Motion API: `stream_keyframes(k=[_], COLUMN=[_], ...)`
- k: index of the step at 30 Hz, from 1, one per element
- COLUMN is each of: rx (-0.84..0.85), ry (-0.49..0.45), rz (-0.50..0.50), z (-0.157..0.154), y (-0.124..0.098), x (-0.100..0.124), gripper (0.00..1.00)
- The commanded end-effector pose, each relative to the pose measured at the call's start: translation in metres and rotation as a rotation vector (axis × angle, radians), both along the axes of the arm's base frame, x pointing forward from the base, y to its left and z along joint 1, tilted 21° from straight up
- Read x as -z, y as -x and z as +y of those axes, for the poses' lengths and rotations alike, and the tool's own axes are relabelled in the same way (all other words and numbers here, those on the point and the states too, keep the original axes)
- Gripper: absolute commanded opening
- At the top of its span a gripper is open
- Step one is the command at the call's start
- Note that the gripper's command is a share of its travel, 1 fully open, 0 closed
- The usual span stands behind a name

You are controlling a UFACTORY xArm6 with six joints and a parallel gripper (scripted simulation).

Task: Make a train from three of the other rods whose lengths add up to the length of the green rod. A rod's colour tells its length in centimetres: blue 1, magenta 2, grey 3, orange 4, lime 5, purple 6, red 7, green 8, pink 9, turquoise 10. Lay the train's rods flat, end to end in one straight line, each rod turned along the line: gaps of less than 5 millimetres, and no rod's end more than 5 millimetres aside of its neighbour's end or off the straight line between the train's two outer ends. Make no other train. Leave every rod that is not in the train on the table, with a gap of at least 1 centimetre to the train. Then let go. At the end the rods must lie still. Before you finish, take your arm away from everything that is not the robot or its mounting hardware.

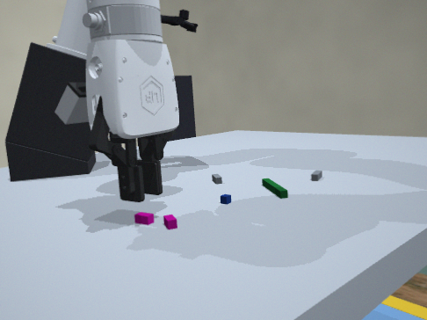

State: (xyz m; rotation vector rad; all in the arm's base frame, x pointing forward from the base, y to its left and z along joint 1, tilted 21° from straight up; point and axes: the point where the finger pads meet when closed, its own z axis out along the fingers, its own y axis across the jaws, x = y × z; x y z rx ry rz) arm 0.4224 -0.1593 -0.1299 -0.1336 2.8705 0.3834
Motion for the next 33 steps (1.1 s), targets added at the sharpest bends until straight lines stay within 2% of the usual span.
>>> stream_keyframes(k=[1, 15, 33], rx=[0.001, 0.001, 0.001], ry=[0.002, 0.002, 0.002], rz=[-0.003, -0.003, -0.003], z=[0.0, 0.003, 0.003], y=[-0.002, -0.004, -0.005], x=[0.003, 0.012, 0.013], gripper=[0.24, 0.24, 0.24])
